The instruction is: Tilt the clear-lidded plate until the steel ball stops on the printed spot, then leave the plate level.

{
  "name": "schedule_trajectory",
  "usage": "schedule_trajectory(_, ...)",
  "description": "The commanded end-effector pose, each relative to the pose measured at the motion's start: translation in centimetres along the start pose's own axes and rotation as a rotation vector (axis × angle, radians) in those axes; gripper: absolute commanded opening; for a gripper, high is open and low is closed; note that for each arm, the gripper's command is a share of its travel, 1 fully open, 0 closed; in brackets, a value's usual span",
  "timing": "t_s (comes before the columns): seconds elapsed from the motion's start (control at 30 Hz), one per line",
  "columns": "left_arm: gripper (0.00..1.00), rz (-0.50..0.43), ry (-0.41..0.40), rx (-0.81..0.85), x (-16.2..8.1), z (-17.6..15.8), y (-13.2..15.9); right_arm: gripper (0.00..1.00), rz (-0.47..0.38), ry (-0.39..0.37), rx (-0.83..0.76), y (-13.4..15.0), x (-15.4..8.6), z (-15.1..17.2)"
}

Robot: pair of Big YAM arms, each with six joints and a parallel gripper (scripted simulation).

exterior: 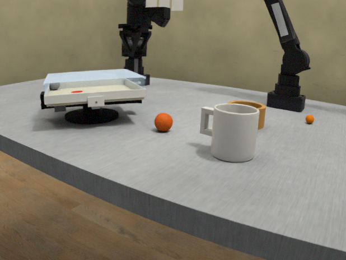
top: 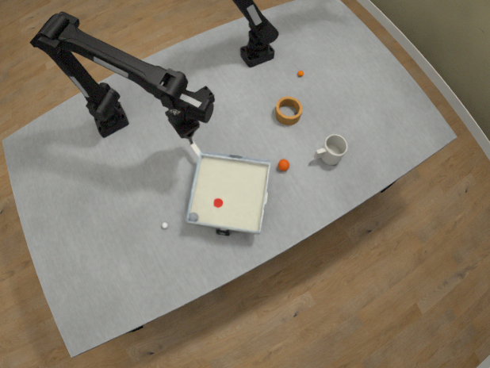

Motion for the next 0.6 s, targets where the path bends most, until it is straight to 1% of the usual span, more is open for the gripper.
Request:
schedule_trajectory(0.0,1.0,-0.04,-0.003,0.013,-0.5,0.4,-1.4,0.0,0.009,-0.017,0.011,0.5,1.0,-0.2)
schedule_trajectory(0.07,1.0,-0.04,-0.003,0.013,-0.5,0.4,-1.4,0.0,0.009,-0.017,0.011,0.5,1.0,-0.2)
schedule_trajectory(0.17,1.0,-0.04,-0.003,0.013,-0.5,0.4,-1.4,0.0,0.007,-0.012,0.002,-0.7,0.9,-0.1)
schedule_trajectory(0.23,1.0,-0.04,-0.003,0.013,-0.5,0.4,-1.4,0.0,-0.013,0.028,0.002,-1.7,-0.7,-1.5)
schedule_trajectory(0.27,1.0,-0.04,-0.003,0.013,-0.5,0.4,-1.4,0.0,-0.018,0.035,0.002,-2.0,-1.0,-1.8)
schedule_trajectory(0.57,1.0,-0.04,-0.003,0.013,-0.5,0.4,-1.4,0.0,-0.016,0.026,0.002,-2.8,-1.2,-1.9)
Point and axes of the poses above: on each arm, the point where the finger pads meet when closed, its own x axis out along the fingers, its own z axis across the jaws, y = z × x, the point moved 6 cm from there along -x, back along the fingers, and after that the axes turned 9 degrees about -x, right-handed, at the moved point
